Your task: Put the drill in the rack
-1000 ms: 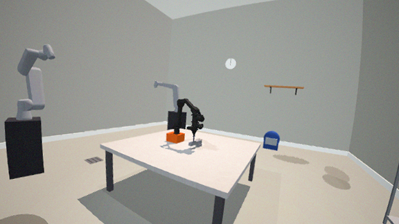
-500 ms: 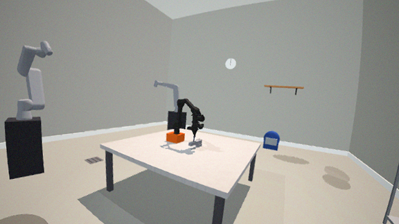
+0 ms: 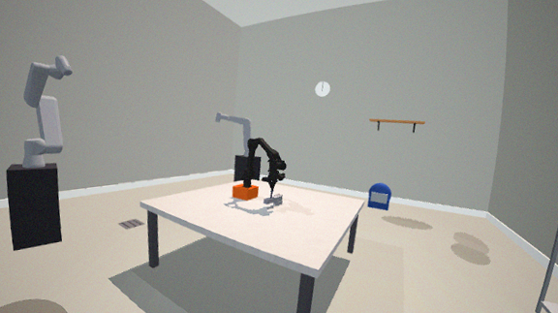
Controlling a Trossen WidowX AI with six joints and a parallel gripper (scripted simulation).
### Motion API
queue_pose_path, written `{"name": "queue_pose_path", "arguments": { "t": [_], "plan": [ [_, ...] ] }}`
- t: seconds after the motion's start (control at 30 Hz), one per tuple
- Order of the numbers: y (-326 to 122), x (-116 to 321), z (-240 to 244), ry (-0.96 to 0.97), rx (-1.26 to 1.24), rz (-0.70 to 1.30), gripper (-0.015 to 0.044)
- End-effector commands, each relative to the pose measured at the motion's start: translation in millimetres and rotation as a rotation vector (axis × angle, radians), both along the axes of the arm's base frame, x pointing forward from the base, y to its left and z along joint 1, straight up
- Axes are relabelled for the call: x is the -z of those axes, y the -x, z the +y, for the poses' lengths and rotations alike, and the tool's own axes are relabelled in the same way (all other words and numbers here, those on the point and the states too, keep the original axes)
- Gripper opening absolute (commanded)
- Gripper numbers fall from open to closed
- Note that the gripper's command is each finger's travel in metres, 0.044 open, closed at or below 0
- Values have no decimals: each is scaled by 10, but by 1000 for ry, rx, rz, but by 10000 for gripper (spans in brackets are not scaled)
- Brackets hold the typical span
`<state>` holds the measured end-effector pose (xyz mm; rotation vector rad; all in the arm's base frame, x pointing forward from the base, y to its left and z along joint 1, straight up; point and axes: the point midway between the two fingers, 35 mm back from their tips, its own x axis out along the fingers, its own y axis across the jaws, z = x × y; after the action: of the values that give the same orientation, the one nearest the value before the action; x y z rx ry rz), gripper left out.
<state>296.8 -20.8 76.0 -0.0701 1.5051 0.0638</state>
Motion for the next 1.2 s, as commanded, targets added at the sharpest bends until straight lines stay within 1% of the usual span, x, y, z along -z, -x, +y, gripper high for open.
{"name": "queue_pose_path", "arguments": {
  "t": [0.0,1.17],
  "plan": [
    [81,135,-10,2,3,38,0],
    [106,265,-16,2,3,38,0]
  ]
}}
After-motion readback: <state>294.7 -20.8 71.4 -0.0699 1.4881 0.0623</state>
